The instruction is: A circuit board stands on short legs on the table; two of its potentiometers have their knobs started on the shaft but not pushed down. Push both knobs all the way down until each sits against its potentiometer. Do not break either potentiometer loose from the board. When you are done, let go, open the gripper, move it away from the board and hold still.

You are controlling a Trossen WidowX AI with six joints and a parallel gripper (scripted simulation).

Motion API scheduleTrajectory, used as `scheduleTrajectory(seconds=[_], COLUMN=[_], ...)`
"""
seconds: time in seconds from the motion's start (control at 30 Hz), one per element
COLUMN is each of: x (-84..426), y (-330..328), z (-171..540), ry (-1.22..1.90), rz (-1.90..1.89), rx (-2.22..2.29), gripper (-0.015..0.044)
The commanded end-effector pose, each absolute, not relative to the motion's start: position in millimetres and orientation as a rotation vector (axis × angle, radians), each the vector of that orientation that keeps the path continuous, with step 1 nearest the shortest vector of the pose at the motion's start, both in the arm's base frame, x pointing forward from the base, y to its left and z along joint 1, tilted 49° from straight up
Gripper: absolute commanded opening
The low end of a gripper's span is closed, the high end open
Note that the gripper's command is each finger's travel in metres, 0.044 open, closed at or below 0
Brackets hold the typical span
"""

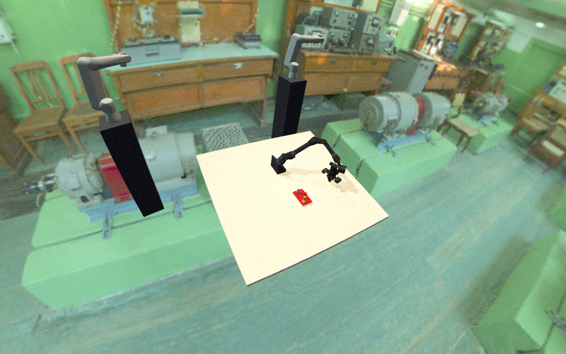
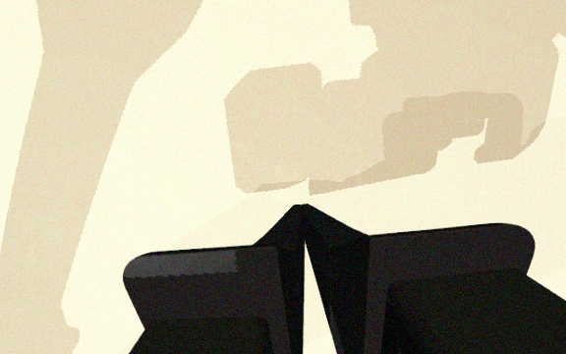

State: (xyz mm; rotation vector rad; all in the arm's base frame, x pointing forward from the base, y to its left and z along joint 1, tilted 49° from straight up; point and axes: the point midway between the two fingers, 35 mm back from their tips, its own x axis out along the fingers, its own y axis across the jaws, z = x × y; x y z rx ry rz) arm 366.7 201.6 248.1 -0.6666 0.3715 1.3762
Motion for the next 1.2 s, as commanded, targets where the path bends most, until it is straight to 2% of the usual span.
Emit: scheduleTrajectory(seconds=[0.0, 0.5, 1.17], x=[379, 388, 339], y=[169, 51, -67], z=[223, 142, 69], ry=[0.498, 0.883, 1.18], rz=[1.318, 1.099, 0.83], rx=[-0.588, -0.228, 0.277], gripper=[0.0, 0.0, 0.0])
